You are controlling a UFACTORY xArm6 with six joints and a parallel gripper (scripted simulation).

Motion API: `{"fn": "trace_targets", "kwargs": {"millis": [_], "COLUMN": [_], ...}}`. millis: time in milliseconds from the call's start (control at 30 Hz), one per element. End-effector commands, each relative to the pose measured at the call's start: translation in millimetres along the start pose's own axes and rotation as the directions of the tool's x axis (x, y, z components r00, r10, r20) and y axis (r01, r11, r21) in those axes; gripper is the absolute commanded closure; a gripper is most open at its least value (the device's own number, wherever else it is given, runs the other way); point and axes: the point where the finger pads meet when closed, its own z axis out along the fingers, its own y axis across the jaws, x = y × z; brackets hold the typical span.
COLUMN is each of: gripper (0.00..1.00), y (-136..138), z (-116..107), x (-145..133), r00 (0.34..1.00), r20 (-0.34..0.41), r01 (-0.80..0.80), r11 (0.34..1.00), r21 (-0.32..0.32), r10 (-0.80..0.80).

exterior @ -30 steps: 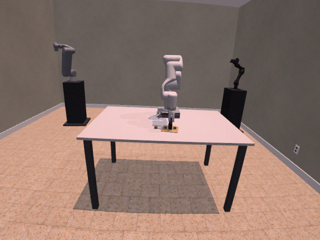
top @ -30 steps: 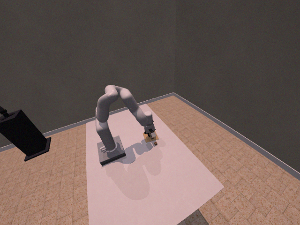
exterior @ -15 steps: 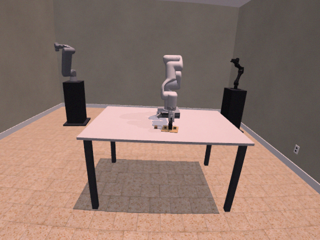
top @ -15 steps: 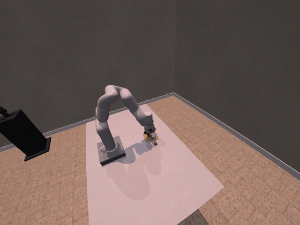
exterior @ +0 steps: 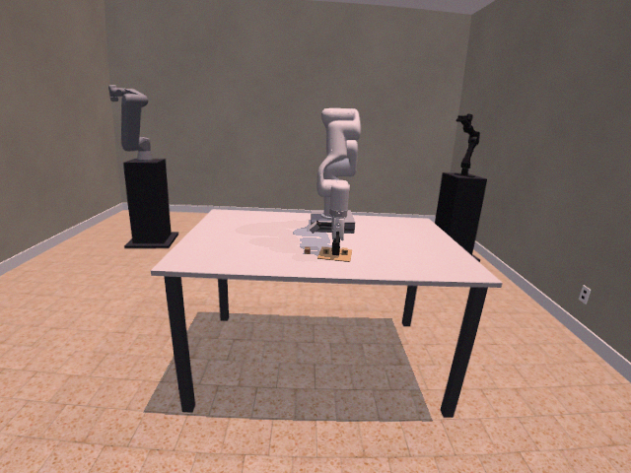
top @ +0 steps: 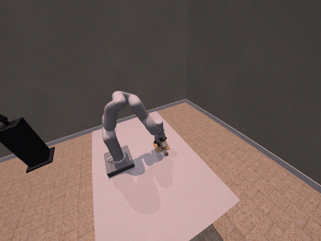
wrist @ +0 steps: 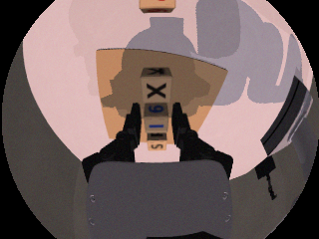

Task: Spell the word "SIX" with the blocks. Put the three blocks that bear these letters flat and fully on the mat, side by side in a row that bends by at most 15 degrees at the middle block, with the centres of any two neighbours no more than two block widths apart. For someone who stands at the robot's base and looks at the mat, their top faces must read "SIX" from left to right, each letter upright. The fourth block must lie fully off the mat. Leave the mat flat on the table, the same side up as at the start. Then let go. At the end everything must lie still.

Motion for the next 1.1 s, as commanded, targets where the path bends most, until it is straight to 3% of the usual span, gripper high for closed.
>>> {"fn": "trace_targets", "kwargs": {"millis": [0,167,600,900,933,1067], "gripper": [0.58,0.58,0.58,0.58,0.0,0.0], "y": [-2,-2,-1,-1,-1,-1], "z": [-7,-18,-82,-90,-90,-90], "x": [0,0,0,0,0,0], "r00": [1.0,1.0,1.0,1.0,1.0,1.0], "r20": [0.0,0.0,0.0,0.0,0.0,0.0], "r01": [0.0,0.0,0.0,0.0,0.0,0.0], "r11": [1.0,1.0,1.0,1.0,1.0,1.0], "r21": [0.004,0.004,0.004,0.004,0.004,0.004], "r10": [0.0,0.0,0.0,0.0,0.0,0.0]}}
